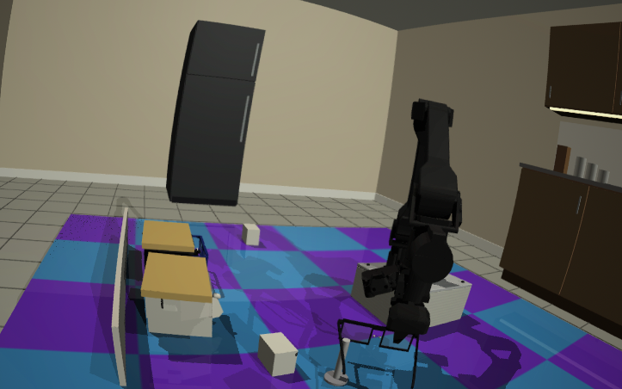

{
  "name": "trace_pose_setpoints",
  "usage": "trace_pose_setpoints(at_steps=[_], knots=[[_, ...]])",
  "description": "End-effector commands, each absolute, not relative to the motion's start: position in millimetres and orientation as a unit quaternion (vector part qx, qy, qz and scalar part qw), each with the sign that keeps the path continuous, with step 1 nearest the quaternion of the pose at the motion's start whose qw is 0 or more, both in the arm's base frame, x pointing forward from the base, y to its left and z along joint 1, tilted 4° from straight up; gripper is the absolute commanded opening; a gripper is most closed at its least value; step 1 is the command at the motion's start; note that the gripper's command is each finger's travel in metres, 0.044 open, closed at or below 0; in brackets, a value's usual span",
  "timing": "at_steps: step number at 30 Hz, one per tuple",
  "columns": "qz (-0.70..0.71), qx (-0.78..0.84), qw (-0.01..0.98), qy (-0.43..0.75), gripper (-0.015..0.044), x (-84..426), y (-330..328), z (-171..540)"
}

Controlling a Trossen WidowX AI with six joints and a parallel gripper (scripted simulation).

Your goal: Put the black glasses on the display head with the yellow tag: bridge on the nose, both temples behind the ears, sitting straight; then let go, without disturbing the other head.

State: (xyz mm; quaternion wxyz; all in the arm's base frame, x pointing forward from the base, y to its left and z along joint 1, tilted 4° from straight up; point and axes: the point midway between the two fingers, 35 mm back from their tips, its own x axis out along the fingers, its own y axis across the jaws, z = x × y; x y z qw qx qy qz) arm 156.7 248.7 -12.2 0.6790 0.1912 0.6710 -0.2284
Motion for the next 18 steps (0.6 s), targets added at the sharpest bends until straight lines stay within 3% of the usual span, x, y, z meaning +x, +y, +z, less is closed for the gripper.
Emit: trace_pose_setpoints(at_steps=[1,18], knots=[[-0.23,0.192,0.676,0.674,0.0,151.6,249.6,-12.9],[-0.23,0.192,0.675,0.674,0.0,140.6,254.0,-13.0]])
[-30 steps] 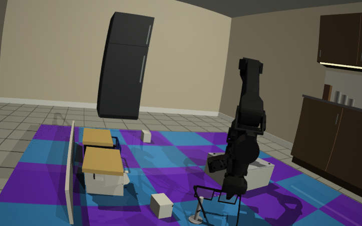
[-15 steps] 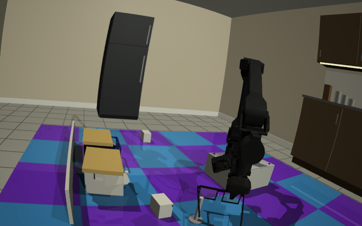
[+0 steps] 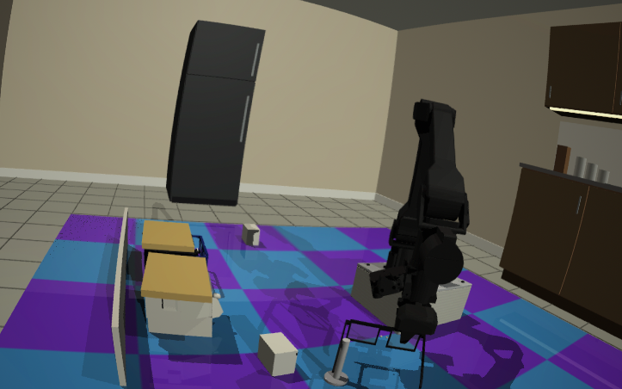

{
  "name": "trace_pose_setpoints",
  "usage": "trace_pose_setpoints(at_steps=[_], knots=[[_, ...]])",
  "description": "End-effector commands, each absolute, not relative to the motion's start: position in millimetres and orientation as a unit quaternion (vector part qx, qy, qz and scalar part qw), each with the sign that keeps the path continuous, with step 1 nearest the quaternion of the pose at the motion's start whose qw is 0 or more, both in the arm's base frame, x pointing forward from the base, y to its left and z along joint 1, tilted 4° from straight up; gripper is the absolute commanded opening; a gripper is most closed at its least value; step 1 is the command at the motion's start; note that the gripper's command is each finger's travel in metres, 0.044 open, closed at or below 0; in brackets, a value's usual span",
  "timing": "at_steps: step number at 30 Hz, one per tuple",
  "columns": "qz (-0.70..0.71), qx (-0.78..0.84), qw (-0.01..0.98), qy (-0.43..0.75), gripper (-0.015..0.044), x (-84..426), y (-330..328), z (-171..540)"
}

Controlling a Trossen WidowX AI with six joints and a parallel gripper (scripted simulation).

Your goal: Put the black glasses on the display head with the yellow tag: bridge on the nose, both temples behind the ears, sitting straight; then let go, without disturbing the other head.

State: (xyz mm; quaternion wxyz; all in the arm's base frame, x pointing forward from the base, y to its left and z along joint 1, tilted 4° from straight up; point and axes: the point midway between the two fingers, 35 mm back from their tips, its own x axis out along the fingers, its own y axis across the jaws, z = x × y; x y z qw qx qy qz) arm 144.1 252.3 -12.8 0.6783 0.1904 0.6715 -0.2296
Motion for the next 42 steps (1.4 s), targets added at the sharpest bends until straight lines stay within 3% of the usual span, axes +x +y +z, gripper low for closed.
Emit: trace_pose_setpoints(at_steps=[1,31,42], knots=[[-0.23,0.192,0.675,0.674,0.0,140.0,254.3,-13.0],[-0.23,0.192,0.675,0.674,0.0,145.7,250.6,-11.7],[-0.23,0.192,0.676,0.674,0.0,151.5,250.4,46.1]])
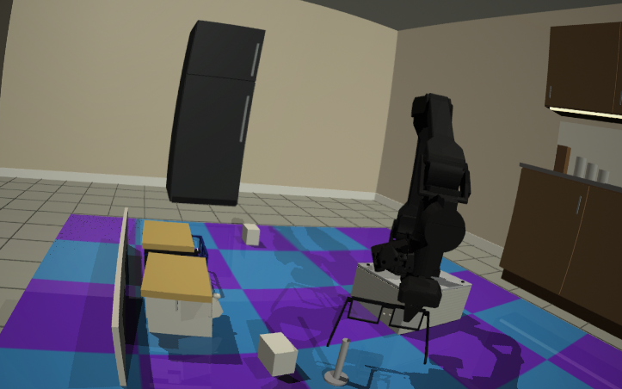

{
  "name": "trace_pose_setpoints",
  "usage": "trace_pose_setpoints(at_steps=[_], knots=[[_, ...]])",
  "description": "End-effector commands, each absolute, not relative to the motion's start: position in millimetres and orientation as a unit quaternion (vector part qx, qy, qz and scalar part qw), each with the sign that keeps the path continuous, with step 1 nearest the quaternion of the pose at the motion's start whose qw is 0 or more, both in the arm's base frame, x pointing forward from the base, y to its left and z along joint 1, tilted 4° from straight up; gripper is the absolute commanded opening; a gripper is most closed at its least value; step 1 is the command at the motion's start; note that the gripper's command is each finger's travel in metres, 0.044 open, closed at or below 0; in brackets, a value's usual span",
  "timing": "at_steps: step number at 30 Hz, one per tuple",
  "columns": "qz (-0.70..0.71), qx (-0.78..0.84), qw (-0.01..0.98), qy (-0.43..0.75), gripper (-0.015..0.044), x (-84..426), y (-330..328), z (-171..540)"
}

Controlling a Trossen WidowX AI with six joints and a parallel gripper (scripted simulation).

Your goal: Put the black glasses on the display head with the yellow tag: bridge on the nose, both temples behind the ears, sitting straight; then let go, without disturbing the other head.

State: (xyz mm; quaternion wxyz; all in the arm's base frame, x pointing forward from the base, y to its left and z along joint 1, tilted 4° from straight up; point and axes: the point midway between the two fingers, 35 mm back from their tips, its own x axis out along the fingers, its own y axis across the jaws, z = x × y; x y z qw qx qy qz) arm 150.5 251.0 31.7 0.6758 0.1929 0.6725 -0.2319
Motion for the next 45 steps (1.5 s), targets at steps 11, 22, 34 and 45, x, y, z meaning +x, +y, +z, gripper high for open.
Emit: trace_pose_setpoints(at_steps=[11,22,34,45], knots=[[-0.295,0.258,0.696,0.602,0.0,165.2,247.9,49.6],[-0.374,0.386,0.707,0.46,0.0,188.3,245.5,58.8],[-0.405,0.539,0.678,0.293,0.0,211.2,245.6,76.3],[-0.386,0.669,0.615,0.155,0.0,227.4,247.9,97.0]])
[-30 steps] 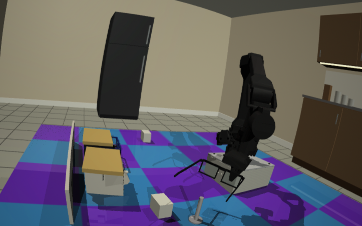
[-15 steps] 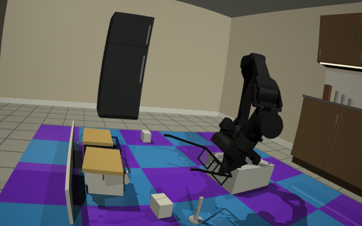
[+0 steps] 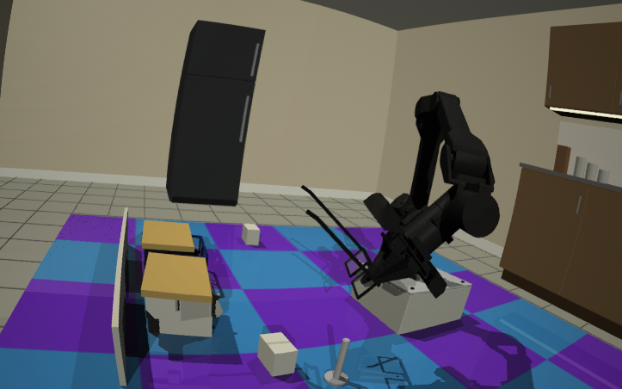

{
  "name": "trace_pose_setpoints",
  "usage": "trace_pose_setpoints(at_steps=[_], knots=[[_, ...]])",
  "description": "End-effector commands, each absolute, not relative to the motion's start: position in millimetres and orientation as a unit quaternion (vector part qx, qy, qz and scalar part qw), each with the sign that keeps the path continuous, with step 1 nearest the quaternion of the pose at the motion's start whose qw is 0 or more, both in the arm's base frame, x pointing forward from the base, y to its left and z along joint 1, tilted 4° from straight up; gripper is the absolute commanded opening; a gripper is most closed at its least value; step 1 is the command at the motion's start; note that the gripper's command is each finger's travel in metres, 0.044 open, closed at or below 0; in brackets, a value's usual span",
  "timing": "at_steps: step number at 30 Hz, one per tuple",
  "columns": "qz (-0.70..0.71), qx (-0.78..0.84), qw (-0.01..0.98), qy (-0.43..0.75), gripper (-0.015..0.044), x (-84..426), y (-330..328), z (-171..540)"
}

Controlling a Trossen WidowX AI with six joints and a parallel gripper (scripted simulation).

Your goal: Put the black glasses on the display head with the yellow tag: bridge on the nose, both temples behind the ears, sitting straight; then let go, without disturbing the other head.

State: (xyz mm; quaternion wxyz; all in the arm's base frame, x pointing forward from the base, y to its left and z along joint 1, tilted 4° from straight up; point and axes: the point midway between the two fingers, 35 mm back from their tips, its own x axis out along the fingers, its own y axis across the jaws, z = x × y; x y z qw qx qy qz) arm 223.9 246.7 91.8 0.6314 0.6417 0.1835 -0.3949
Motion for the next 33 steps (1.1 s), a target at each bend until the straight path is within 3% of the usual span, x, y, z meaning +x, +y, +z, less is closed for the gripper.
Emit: trace_pose_setpoints(at_steps=[1,33], knots=[[-0.386,0.671,0.614,0.152,0.0,227.7,248.0,97.3],[-0.432,0.619,0.625,0.2,0.0,236.3,226.9,85.7]])
